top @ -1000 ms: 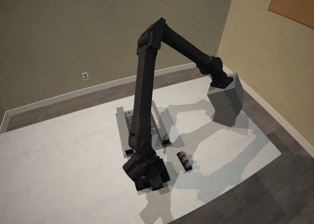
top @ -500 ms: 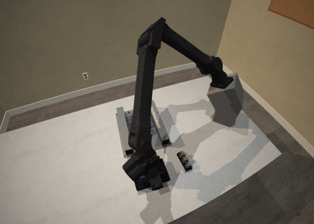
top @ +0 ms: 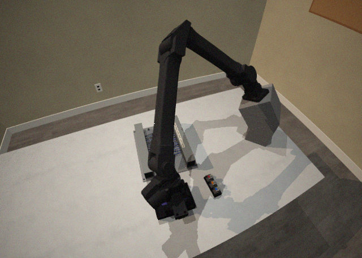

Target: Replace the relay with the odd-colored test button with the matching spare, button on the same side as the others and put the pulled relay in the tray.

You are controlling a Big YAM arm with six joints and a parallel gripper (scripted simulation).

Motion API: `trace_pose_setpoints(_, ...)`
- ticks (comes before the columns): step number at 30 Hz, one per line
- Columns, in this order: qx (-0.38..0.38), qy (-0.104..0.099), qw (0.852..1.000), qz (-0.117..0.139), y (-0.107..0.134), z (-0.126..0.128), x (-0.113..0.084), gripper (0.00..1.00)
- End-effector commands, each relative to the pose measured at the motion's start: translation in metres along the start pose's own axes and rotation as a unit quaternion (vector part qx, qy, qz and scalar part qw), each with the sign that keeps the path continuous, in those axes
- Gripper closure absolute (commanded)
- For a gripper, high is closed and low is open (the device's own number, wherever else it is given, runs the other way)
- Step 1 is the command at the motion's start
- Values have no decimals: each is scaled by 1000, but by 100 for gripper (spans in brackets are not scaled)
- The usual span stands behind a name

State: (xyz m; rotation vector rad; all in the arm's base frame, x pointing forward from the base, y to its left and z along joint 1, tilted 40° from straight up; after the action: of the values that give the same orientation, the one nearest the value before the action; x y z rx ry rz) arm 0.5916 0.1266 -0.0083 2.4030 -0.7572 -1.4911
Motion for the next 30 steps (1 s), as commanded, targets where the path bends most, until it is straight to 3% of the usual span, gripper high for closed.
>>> trace_pose_setpoints(1, 0, 16, 1000, -12, -4, -8, -32, 41)
trace_pose_setpoints(8, 1, 16, 1000, -13, -4, -7, -44, 41)
trace_pose_setpoints(19, 11, 26, 999, -20, -5, -18, -111, 41)
trace_pose_setpoints(30, 17, 13, 1000, -9, 1, -19, -98, 41)
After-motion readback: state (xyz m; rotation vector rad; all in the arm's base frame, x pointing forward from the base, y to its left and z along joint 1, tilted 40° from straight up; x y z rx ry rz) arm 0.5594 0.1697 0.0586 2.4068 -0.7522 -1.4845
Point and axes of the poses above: the point where the finger pads meet when closed, its own x axis out along the fingers, its own z axis across the jaws, y = z × x, the point moved 3 cm from there along -x, back along the fingers, and after that the axes turned 1 degree about x, right-handed, at the moved point
